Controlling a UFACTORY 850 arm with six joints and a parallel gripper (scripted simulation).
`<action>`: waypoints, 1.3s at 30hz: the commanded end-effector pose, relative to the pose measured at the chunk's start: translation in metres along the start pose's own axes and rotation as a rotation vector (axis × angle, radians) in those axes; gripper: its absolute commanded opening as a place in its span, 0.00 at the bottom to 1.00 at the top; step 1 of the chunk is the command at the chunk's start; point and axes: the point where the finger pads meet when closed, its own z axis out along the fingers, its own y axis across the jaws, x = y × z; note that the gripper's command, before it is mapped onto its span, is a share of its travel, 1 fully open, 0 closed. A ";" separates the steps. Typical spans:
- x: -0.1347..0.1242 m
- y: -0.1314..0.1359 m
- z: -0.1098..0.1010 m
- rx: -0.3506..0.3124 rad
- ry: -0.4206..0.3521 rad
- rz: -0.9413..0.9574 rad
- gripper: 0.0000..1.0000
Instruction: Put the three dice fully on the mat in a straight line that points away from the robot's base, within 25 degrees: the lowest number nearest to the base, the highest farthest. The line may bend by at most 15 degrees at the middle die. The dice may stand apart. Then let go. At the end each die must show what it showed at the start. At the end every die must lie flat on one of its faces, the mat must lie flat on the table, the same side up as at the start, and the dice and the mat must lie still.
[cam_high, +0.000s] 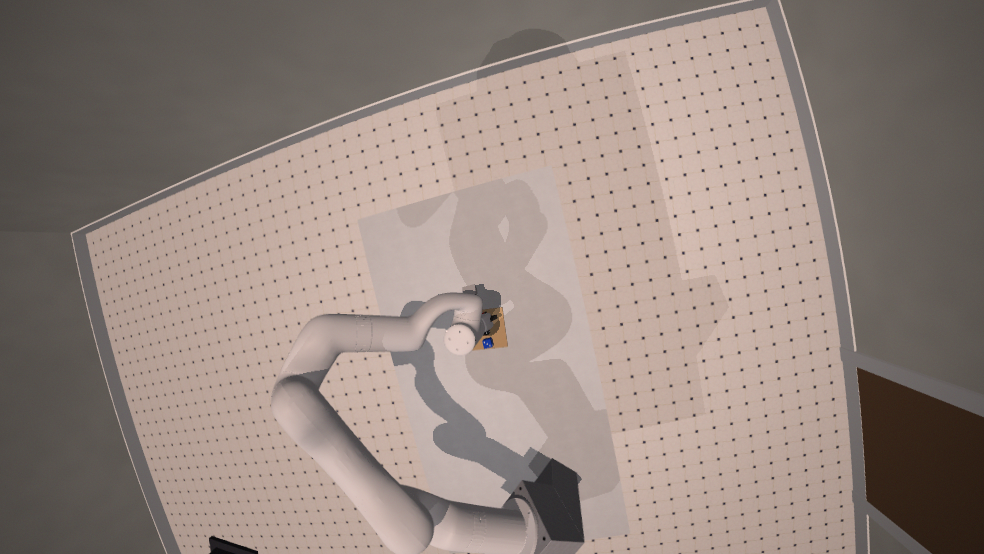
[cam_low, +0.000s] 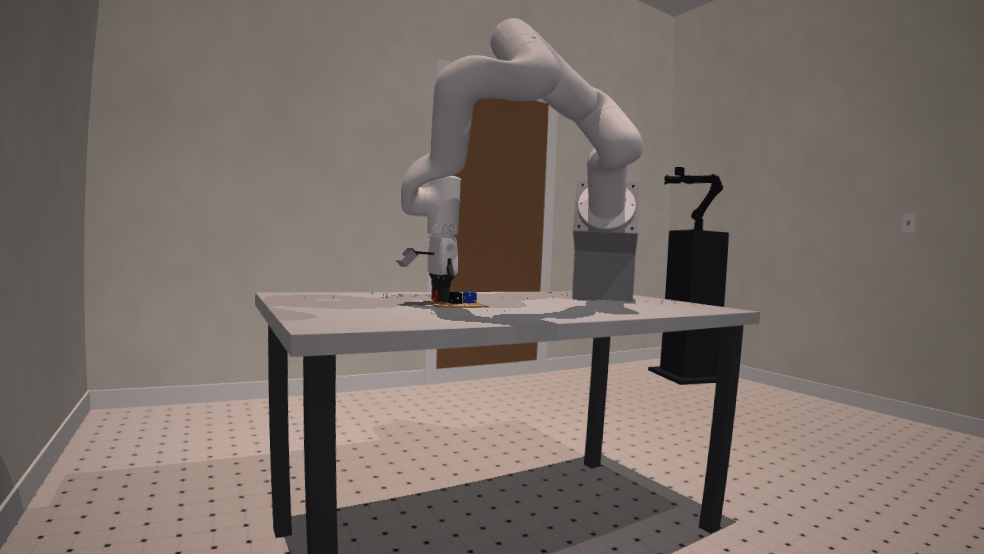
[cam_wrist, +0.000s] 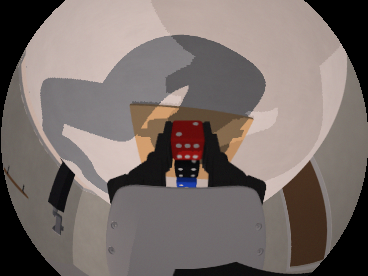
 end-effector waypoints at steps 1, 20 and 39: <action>0.000 0.000 0.000 0.000 0.001 0.000 0.27; 0.000 0.000 0.000 0.000 0.001 0.000 0.27; 0.000 0.000 0.003 0.000 0.001 0.000 0.27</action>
